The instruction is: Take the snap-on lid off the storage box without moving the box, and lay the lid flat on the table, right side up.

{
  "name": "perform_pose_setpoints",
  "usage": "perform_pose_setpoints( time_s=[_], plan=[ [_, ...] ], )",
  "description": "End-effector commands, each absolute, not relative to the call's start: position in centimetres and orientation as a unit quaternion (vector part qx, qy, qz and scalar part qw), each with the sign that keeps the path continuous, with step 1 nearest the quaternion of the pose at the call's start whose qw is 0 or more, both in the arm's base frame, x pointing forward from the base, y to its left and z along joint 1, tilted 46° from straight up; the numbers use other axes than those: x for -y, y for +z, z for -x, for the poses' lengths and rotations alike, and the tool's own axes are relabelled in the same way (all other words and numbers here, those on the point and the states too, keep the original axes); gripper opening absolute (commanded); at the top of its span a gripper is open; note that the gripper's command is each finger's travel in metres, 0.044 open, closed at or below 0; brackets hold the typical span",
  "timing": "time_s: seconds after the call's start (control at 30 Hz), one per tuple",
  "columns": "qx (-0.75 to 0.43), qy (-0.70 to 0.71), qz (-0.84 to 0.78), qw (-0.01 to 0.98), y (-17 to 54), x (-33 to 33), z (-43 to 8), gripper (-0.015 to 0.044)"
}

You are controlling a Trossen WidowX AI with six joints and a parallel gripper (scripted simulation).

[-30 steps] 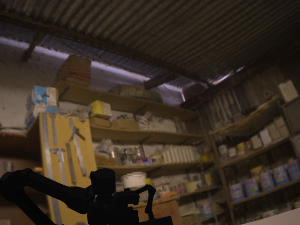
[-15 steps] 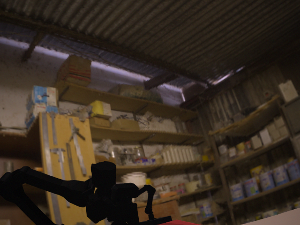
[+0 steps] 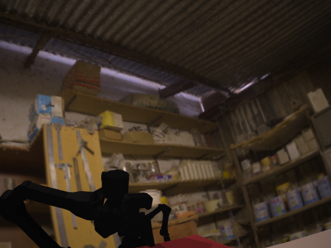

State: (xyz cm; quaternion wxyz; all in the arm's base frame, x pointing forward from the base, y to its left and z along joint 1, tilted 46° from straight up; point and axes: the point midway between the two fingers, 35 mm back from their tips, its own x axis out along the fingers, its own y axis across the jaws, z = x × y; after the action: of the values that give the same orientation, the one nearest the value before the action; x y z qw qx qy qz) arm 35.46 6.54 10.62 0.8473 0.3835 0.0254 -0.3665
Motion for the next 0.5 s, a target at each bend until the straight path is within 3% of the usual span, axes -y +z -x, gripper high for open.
perform_pose_setpoints(
  time_s=[0.0,0.47],
  plan=[
    [-0.021,-0.363,-0.389,0.846,11.5,-7.3,-36.0,0.0000],
    [-0.021,-0.363,-0.389,0.846,12.9,-8.5,-36.6,0.0000]
  ],
)
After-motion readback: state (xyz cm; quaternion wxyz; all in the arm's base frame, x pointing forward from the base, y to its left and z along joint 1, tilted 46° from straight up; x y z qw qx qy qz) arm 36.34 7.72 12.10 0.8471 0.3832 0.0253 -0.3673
